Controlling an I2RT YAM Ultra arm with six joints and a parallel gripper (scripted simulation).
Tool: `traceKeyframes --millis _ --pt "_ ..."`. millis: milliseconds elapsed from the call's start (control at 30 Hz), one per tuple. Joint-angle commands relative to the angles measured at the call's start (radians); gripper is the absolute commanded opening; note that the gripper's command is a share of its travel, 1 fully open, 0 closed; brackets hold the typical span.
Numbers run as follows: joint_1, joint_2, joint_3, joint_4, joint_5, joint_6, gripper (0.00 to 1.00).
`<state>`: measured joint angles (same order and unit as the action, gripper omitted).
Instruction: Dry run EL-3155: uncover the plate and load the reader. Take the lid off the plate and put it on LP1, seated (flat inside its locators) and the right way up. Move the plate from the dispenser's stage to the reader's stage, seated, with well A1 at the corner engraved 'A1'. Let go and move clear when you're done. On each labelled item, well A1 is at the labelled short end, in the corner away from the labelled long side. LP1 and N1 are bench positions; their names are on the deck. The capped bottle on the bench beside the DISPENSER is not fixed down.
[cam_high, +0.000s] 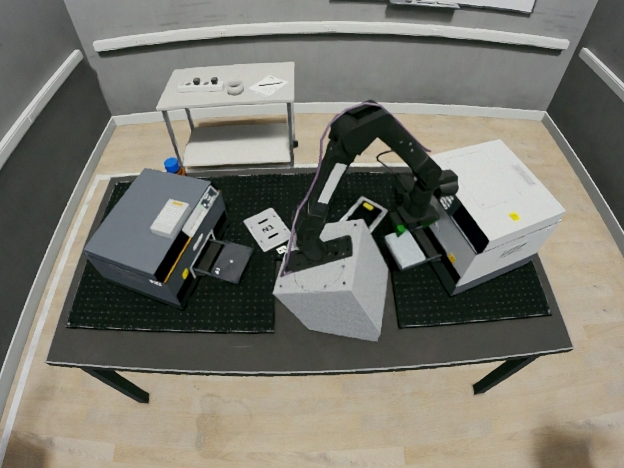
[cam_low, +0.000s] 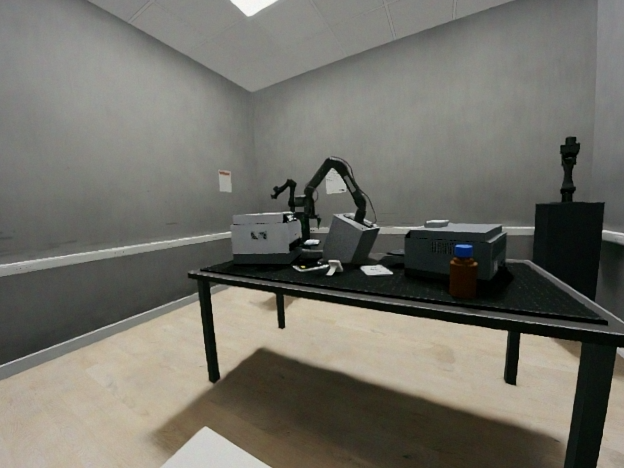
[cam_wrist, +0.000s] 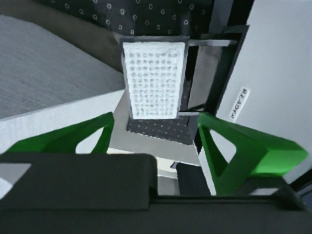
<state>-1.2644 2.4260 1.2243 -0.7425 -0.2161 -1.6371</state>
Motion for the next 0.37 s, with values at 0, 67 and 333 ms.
traceKeyframes --millis 0,67,333 --pt "-0.017 -0.033 0.033 -0.041 0.002 -0.013 1.00" --pt "-0.019 -0.038 0.037 -0.050 0.003 -0.014 1.00" --pt "-0.010 -0.023 0.021 -0.047 0.001 -0.009 1.00"
